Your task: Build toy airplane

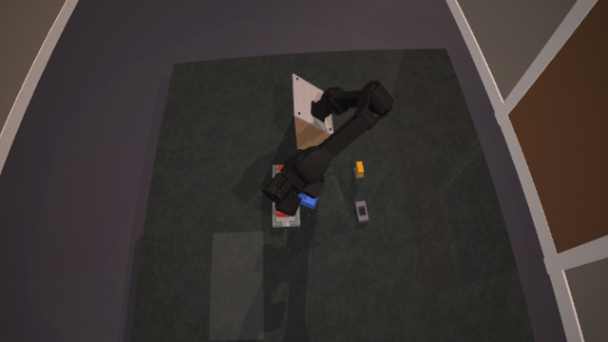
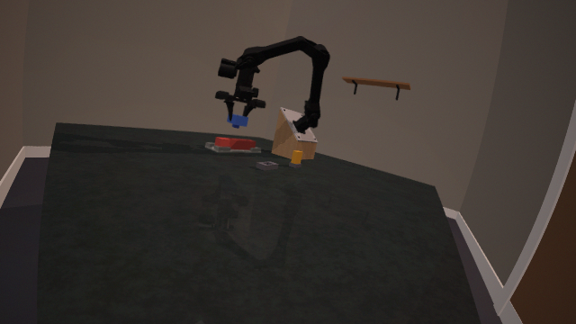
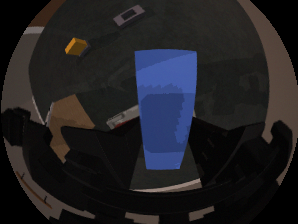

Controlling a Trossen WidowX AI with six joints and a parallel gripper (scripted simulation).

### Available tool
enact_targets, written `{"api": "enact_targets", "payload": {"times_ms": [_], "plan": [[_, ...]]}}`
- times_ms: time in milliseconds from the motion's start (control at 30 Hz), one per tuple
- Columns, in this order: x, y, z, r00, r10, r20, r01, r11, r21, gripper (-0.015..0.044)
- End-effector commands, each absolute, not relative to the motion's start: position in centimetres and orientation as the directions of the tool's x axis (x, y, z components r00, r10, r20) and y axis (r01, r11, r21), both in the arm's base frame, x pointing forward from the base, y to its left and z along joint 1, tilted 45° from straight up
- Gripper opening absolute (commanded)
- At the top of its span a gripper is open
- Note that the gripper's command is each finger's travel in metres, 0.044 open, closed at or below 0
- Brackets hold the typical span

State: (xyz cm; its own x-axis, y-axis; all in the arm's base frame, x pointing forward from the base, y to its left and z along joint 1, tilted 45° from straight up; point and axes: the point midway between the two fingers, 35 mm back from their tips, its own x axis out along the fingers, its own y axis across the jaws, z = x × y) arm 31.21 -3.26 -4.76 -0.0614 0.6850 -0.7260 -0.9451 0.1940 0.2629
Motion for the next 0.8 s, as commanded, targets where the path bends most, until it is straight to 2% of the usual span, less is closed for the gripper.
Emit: {"api": "enact_targets", "payload": {"times_ms": [0,567,767], "plan": [[30.6,-4.1,-5.9,-0.066,0.684,-0.726,-0.963,0.148,0.227,0.0],[28.2,-6.2,-9.6,-0.071,0.695,-0.716,-0.997,-0.07,0.03,0.0],[28.2,-6.2,-9.6,-0.071,0.695,-0.716,-0.997,-0.07,0.03,0.0157]]}}
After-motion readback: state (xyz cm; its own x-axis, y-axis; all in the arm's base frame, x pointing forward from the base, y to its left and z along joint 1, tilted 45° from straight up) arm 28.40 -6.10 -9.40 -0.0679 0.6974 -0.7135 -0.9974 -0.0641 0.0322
